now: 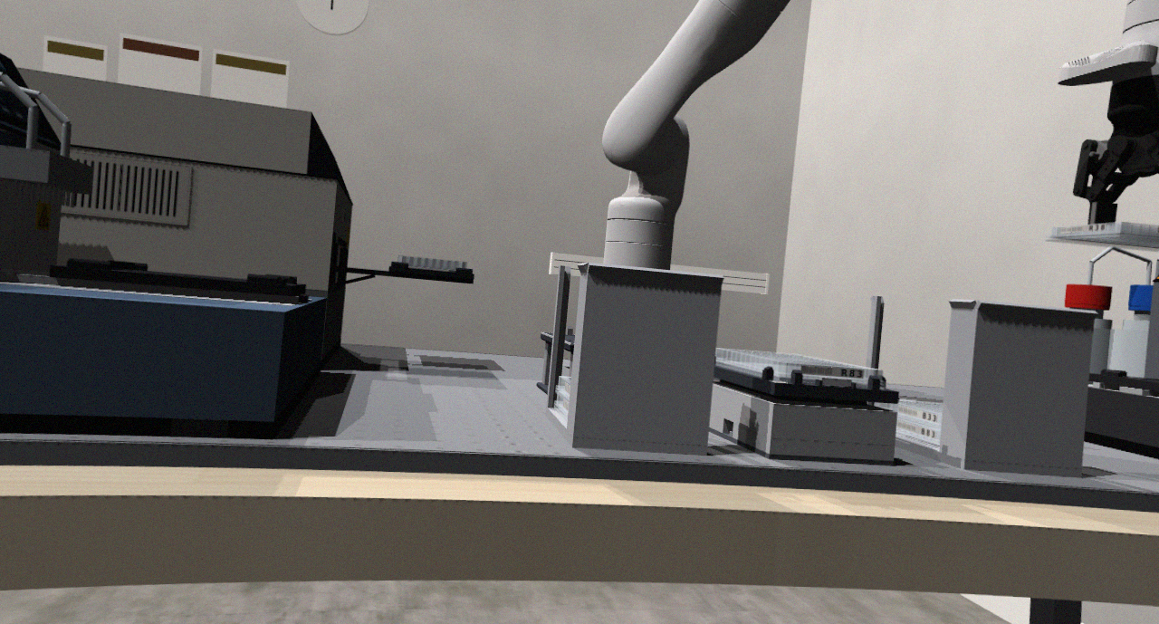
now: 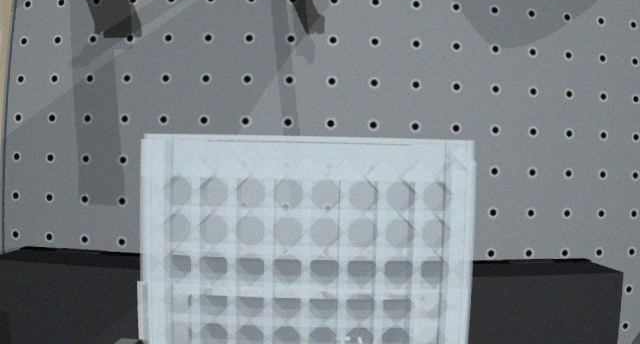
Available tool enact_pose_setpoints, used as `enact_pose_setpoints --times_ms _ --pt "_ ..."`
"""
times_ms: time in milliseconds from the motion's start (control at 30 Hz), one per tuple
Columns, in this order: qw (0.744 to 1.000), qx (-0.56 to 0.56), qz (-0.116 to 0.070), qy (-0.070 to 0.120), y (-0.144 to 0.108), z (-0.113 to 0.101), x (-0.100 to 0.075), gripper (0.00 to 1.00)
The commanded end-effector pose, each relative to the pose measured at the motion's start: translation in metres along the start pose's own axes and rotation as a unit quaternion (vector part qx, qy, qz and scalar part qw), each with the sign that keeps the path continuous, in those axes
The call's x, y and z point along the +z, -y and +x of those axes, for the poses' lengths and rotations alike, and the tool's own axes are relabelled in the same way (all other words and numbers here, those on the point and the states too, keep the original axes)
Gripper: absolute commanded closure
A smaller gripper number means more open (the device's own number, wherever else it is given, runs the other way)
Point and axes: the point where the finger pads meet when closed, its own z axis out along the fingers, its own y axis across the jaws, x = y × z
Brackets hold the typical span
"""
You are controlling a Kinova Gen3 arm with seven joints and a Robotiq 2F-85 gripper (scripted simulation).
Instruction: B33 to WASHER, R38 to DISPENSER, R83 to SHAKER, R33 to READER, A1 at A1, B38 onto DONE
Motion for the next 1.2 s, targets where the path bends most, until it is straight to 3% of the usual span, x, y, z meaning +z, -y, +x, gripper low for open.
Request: enact_pose_setpoints --times_ms 0,833,1167 --pt "1.0 0.0 0.001 0.0 0.001 -0.01 -0.001 0.06" --pt "1.0 0.0 0.001 0.001 0.004 -0.084 -0.002 0.06" --pt "1.0 0.0 0.001 0.001 0.004 -0.085 -0.002 0.06"
